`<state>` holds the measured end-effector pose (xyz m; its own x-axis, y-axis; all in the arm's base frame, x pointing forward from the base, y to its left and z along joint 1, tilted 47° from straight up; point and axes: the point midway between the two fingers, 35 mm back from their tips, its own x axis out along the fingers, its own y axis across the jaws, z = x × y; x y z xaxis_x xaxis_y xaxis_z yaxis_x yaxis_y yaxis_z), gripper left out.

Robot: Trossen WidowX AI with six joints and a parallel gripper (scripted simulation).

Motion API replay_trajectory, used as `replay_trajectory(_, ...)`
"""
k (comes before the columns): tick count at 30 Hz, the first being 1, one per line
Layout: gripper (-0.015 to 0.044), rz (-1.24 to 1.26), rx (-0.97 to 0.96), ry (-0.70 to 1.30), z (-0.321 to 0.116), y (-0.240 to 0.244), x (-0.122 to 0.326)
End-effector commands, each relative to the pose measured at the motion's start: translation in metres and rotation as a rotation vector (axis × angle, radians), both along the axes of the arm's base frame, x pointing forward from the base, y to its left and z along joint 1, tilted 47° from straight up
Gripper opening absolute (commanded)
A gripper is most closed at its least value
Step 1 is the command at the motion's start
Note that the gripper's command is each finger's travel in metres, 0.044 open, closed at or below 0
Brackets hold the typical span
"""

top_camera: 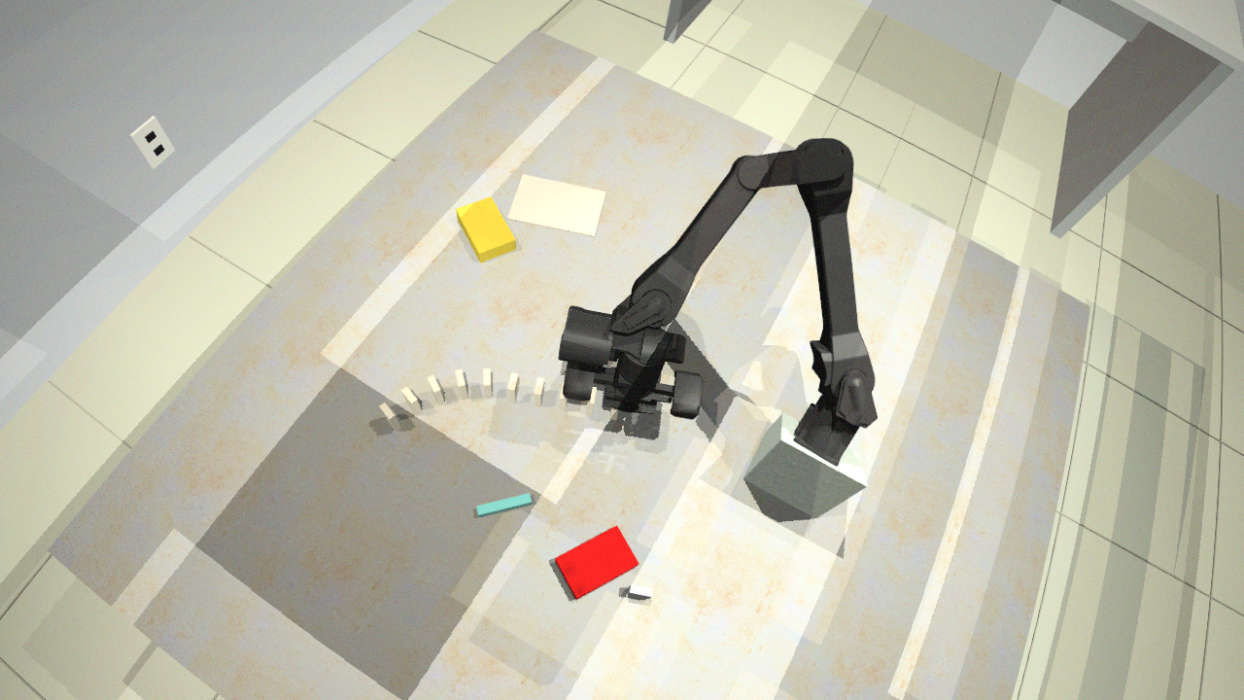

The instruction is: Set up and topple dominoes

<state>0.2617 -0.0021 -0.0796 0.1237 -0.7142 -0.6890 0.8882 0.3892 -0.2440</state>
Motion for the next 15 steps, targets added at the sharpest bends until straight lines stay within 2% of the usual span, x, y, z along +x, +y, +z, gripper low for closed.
replay_trajectory(1,0.0,0.003,-0.004,0.003,-0.002,0.002,0.007)
replay_trajectory(8,0.0,-0.023,0.005,-0.003,0.002,0.002,0.009)
replay_trajectory(15,0.0,-0.123,0.017,-0.033,0.035,0.016,0.024)
